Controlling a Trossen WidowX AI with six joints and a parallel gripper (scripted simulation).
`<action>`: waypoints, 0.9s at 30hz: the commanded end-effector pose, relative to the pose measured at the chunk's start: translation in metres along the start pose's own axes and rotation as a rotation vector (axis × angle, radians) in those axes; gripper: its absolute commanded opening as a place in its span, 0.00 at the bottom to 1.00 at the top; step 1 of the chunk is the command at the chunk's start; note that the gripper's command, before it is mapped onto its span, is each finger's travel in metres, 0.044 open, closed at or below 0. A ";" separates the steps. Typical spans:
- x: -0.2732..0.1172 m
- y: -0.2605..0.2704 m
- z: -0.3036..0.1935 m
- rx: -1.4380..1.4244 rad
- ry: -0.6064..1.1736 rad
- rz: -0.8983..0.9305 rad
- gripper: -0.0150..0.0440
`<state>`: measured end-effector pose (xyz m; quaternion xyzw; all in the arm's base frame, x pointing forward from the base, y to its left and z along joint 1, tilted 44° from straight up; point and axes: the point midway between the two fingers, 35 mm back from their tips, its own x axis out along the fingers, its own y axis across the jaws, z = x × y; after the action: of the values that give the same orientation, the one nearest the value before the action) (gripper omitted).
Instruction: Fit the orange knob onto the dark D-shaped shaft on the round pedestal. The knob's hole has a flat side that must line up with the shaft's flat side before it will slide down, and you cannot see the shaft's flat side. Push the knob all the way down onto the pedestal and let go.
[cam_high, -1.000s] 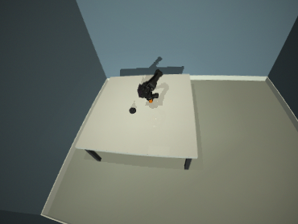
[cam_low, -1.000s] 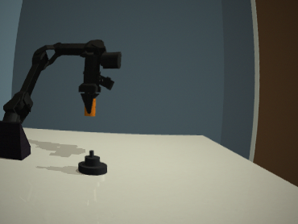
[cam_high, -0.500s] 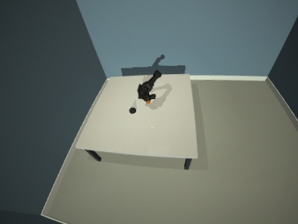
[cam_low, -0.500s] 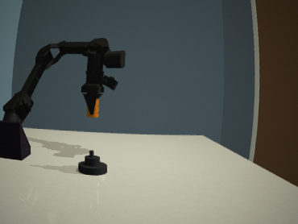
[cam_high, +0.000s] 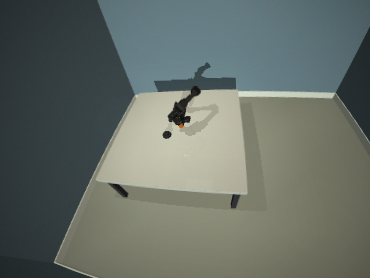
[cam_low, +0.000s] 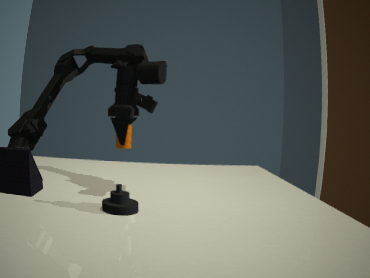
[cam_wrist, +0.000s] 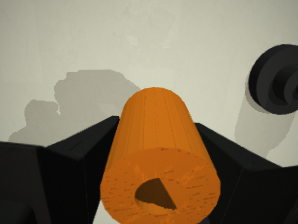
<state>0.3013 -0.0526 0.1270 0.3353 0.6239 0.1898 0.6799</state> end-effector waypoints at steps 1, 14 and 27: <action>0.002 -0.013 0.004 -0.003 0.000 -0.005 0.25; 0.010 -0.054 0.013 -0.010 -0.001 -0.008 0.25; 0.019 -0.095 0.017 -0.017 -0.002 -0.009 0.25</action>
<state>0.3061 -0.1044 0.0555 0.3292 0.6227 0.1918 0.6834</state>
